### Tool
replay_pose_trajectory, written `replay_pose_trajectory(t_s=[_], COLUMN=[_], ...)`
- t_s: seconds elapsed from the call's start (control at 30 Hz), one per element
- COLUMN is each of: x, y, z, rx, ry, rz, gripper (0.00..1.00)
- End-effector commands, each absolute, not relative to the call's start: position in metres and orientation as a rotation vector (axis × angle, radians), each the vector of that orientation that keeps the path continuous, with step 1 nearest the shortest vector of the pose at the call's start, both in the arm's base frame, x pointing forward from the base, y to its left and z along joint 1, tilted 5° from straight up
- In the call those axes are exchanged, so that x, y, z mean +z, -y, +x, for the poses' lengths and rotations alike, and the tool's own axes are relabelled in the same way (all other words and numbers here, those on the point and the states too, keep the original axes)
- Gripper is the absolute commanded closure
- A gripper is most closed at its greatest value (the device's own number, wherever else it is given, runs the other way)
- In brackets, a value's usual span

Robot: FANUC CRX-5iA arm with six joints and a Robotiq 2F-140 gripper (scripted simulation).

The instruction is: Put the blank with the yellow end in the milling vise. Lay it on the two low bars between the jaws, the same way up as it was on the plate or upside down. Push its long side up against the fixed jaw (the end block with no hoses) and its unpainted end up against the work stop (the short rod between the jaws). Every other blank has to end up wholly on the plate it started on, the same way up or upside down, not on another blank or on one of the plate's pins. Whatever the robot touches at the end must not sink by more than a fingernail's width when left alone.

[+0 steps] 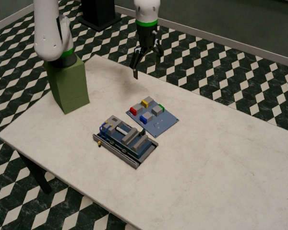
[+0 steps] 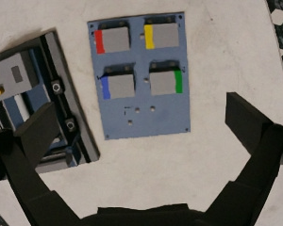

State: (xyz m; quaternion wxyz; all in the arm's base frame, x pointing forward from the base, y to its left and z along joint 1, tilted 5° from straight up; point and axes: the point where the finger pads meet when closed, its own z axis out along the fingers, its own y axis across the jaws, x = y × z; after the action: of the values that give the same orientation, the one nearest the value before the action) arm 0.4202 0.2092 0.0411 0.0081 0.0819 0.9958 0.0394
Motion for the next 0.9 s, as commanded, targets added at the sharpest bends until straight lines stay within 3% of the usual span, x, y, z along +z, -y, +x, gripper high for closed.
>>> replay_pose_trajectory(t_s=[0.0,0.87], x=[0.0419,0.0419], y=[-0.2094,-0.2094], z=[0.4208,0.4208], rx=[0.126,0.118], ry=[-3.116,-3.092], rz=[0.173,-0.318], gripper=[0.00,0.00])
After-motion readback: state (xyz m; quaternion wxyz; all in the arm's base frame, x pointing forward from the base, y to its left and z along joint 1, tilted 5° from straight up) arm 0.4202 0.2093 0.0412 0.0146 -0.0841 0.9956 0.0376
